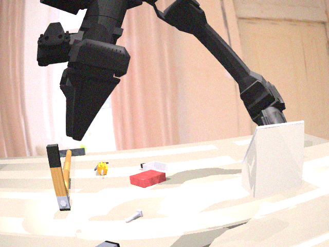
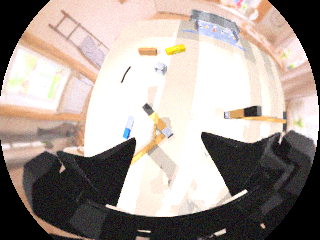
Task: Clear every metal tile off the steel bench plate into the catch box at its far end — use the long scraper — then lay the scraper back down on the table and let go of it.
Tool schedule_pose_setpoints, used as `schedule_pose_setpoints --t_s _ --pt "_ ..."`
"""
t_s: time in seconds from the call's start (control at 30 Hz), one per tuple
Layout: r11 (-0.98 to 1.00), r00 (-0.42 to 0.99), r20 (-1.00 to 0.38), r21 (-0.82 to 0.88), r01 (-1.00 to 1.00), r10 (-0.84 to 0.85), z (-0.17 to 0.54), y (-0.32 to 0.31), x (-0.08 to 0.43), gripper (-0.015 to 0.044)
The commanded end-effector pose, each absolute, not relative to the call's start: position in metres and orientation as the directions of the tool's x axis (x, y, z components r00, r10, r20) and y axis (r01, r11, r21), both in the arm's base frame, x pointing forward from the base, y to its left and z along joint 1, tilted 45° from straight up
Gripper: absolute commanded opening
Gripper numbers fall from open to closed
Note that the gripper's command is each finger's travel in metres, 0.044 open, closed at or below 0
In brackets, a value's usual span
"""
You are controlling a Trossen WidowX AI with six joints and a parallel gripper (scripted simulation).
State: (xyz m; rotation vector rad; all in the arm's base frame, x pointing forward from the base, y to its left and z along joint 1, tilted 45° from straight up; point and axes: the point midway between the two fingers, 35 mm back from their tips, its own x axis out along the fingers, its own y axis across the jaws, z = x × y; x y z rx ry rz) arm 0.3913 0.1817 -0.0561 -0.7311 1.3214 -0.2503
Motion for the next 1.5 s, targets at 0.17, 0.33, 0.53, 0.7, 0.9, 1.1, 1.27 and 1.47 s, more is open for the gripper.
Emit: schedule_pose_setpoints --t_s 0.17,0.33,0.53,0.7,0.9,1.1,1.27,1.47 --pt "0.764 0.325 -0.786 -0.605 -0.224 -0.527 -0.029 0.159 0.410 0.0440" --pt "0.766 0.358 -0.779 -0.605 -0.217 -0.514 -0.015 0.145 0.419 0.0440" --pt "0.765 0.398 -0.767 -0.610 -0.206 -0.504 0.002 0.127 0.427 0.0440" --pt "0.762 0.430 -0.752 -0.617 -0.194 -0.500 0.016 0.112 0.432 0.0440" --pt "0.756 0.467 -0.730 -0.630 -0.178 -0.498 0.033 0.093 0.436 0.0440" --pt "0.747 0.503 -0.703 -0.646 -0.158 -0.502 0.050 0.073 0.439 0.0440" --pt "0.737 0.530 -0.678 -0.661 -0.139 -0.508 0.064 0.057 0.439 0.0440" --pt "0.723 0.559 -0.646 -0.681 -0.116 -0.519 0.081 0.036 0.437 0.0440"
